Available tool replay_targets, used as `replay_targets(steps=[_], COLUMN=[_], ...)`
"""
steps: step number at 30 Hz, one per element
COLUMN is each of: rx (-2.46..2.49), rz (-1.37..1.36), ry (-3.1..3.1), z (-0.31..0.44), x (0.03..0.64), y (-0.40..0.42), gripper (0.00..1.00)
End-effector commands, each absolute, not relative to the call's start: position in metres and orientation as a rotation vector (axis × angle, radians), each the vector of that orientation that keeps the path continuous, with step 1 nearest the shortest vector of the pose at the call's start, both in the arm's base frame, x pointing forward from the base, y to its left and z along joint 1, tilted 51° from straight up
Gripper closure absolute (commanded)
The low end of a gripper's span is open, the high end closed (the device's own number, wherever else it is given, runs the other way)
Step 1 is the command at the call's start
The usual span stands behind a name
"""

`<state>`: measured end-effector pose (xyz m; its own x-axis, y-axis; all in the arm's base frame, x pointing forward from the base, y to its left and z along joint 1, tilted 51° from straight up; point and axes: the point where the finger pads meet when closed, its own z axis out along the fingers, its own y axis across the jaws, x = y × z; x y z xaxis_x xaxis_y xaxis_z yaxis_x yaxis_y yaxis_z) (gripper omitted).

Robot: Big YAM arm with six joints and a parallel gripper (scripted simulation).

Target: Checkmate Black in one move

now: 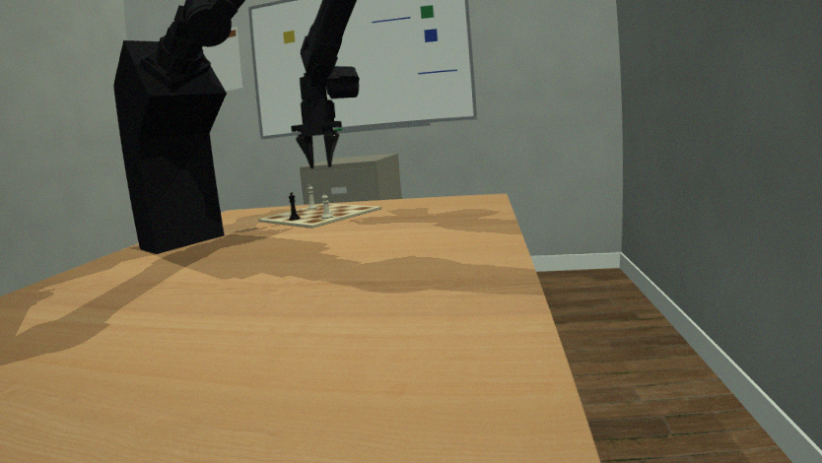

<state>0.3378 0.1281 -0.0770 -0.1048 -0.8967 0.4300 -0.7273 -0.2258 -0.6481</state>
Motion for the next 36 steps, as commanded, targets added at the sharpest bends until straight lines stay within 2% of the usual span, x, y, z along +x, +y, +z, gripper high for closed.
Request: replay_targets(steps=[1,36], rx=[-1.954,-1.955], rz=[-1.238,-1.240], ry=[1.807,1.818], z=[-0.0723,-0.0814], x=[0.3406,0.3448], y=[0.1283,0.1240], gripper=[0.60,0.60])
